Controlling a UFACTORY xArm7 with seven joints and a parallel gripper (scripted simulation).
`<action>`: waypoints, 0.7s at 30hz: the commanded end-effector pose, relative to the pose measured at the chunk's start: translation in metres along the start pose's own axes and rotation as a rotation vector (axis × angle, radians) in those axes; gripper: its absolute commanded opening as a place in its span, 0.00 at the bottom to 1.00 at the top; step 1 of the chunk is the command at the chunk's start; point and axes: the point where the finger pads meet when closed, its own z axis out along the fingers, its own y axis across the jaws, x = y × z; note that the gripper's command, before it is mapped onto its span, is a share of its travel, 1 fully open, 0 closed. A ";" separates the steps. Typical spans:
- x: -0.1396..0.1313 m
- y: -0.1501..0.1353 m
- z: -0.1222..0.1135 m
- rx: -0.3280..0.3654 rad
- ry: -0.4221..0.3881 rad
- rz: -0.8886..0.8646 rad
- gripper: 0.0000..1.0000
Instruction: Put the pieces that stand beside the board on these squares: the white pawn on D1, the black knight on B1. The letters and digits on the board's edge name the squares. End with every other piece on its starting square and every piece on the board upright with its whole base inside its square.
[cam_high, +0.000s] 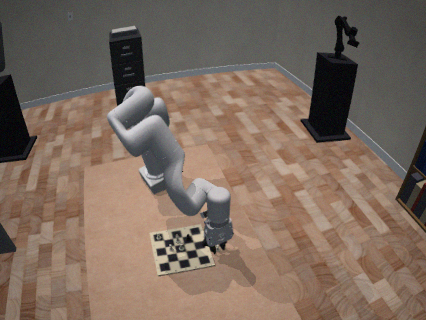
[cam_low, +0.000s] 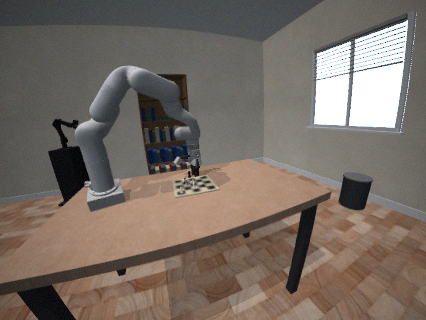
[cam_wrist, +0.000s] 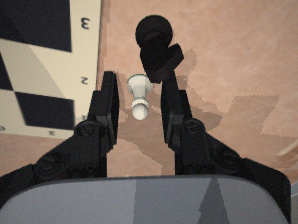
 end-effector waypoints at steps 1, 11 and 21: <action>-0.002 0.001 -0.002 -0.001 -0.004 0.000 0.34; -0.002 0.001 -0.002 -0.001 -0.004 0.000 0.00; -0.002 0.001 -0.002 -0.001 -0.004 0.000 0.00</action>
